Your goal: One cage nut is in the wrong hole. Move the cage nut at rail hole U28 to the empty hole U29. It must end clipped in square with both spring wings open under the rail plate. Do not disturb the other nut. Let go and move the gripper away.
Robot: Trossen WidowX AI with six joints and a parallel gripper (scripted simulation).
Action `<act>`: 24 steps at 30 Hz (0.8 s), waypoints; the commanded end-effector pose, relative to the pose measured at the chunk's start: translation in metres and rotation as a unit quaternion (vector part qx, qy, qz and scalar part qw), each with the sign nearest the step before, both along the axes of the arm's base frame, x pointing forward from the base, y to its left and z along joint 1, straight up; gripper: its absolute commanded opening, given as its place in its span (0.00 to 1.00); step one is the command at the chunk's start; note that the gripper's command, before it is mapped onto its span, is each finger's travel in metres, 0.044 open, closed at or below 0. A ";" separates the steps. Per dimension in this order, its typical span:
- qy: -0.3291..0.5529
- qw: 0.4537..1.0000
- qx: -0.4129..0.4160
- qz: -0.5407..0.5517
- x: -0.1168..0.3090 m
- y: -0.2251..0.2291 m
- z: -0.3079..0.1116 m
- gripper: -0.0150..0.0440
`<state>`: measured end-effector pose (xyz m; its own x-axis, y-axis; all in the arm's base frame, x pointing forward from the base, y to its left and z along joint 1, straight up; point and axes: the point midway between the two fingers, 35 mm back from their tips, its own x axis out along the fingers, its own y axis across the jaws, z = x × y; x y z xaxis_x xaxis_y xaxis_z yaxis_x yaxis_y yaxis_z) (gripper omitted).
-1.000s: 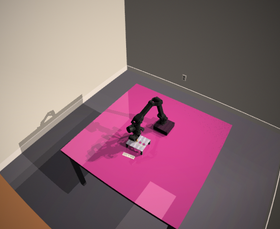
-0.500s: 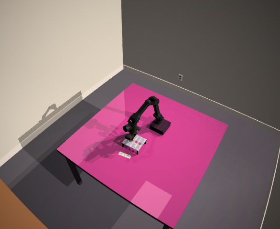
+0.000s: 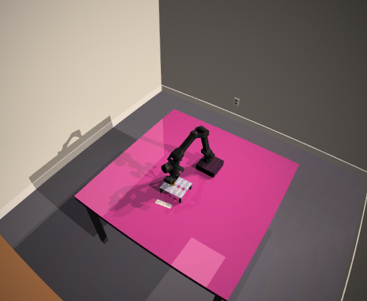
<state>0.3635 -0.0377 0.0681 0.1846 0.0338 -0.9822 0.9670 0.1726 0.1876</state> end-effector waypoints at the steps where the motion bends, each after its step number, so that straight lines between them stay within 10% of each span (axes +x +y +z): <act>1: -0.001 1.000 0.002 0.003 -0.001 0.000 -0.001 0.32; 24: -0.009 1.000 0.003 0.003 -0.002 0.000 -0.002 0.32</act>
